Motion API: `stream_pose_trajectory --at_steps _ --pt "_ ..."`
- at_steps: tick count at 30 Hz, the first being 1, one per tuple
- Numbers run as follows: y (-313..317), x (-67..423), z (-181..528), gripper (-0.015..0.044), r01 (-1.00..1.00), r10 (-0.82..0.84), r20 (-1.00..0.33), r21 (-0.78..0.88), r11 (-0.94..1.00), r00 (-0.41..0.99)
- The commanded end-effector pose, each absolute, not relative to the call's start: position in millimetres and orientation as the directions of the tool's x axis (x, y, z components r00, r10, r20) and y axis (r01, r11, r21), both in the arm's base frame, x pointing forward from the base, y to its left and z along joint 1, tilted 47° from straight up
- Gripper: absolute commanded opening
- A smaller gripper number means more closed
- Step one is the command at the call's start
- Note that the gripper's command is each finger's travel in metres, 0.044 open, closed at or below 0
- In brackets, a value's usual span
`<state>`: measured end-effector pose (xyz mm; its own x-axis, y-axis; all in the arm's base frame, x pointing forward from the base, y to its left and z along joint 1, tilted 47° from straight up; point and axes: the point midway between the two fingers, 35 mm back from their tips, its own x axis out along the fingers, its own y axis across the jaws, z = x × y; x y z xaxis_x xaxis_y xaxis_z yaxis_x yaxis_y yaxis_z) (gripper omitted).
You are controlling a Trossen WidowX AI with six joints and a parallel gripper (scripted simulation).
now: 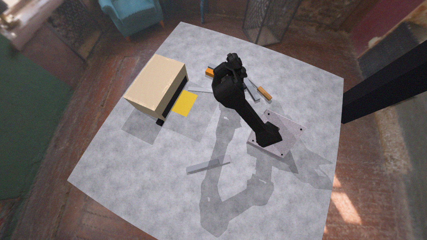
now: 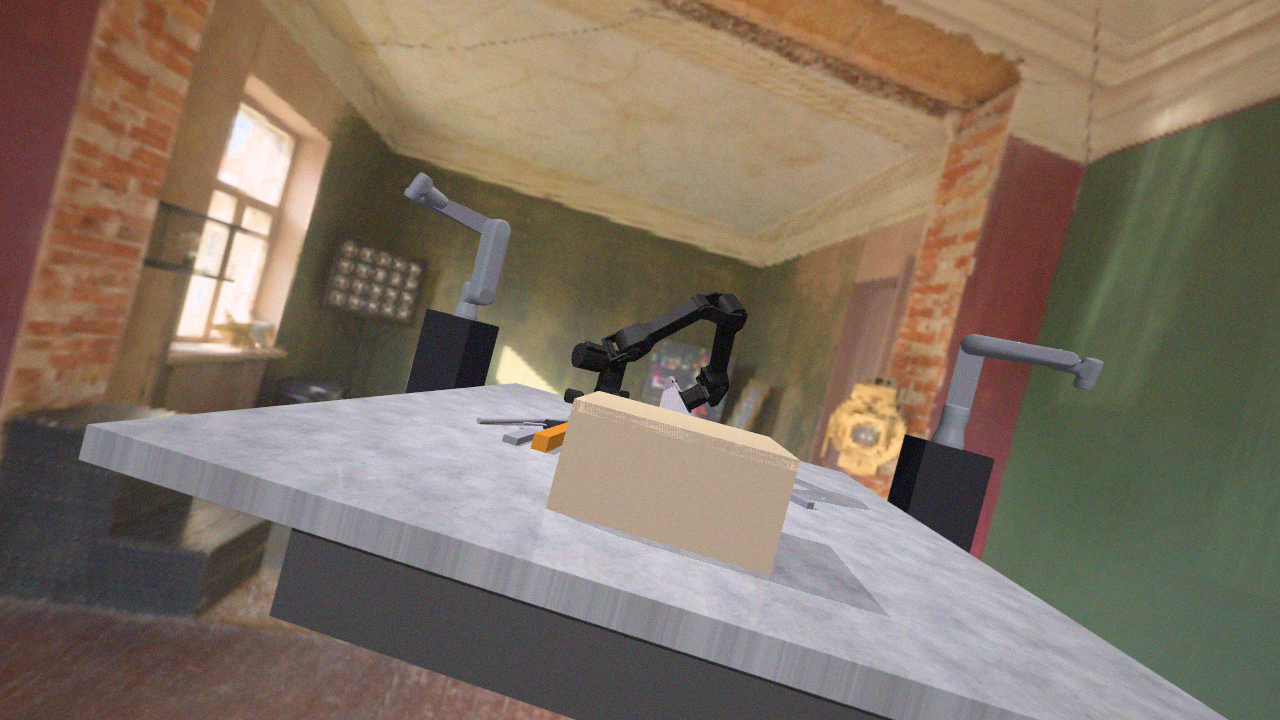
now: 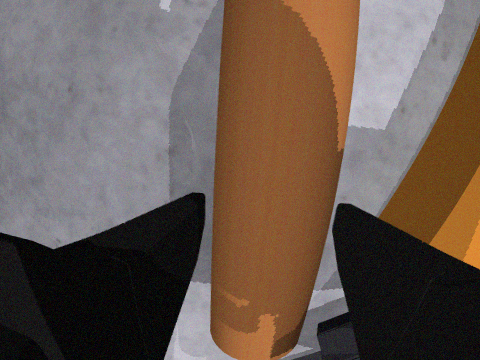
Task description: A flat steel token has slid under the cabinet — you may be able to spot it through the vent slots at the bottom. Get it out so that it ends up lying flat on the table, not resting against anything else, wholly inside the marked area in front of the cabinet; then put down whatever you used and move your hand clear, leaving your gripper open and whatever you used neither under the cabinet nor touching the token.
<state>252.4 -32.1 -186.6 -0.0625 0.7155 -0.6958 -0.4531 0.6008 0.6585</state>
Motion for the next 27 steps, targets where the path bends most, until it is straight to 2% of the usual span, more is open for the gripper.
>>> stream_pose_trajectory --at_steps 1,11,15,16,27 --pt "-32.0 252.3 -186.5 0.0183 -0.453 0.716 -0.696 0.659 0.601 -0.063" --pt "-32.0 252.3 -186.5 0.0116 -0.453 0.716 -0.696 0.659 0.601 -0.063" --pt "-32.0 252.3 -186.5 0.0011 -0.453 0.716 -0.696 0.659 0.601 -0.063" --pt "-32.2 252.1 -186.6 0.0000 -0.453 0.716 -0.696 0.659 0.601 -0.063" --pt "-27.5 266.0 -183.1 0.0000 -0.421 0.717 -0.694 0.671 0.610 -0.066"
